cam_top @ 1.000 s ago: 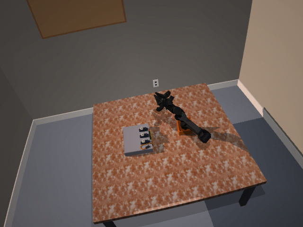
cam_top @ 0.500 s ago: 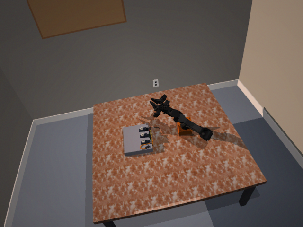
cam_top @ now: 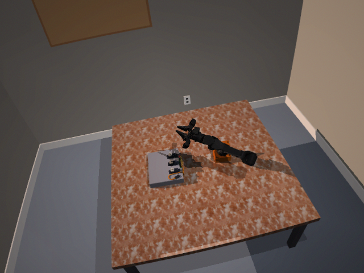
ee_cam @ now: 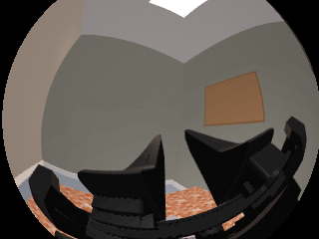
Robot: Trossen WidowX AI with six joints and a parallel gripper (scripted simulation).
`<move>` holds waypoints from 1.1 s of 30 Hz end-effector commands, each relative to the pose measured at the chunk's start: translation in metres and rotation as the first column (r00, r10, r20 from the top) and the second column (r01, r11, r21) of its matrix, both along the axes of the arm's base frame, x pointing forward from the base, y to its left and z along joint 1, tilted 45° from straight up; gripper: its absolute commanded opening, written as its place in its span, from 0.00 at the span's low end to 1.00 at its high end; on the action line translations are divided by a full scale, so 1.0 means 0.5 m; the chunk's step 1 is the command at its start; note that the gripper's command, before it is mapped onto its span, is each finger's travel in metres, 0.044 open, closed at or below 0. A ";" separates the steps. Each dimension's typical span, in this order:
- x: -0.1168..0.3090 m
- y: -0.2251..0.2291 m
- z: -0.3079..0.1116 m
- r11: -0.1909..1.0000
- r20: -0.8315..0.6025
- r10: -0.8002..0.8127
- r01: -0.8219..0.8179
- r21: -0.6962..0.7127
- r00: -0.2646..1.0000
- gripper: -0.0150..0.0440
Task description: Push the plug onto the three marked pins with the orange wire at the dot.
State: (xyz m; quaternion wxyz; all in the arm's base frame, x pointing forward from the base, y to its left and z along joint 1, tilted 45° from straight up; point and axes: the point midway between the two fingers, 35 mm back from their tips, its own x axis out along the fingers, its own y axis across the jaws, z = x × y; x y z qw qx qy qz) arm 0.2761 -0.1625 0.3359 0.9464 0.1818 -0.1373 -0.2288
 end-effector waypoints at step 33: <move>0.073 0.225 -0.010 0.919 -0.206 0.283 -0.326 -0.221 0.937 0.45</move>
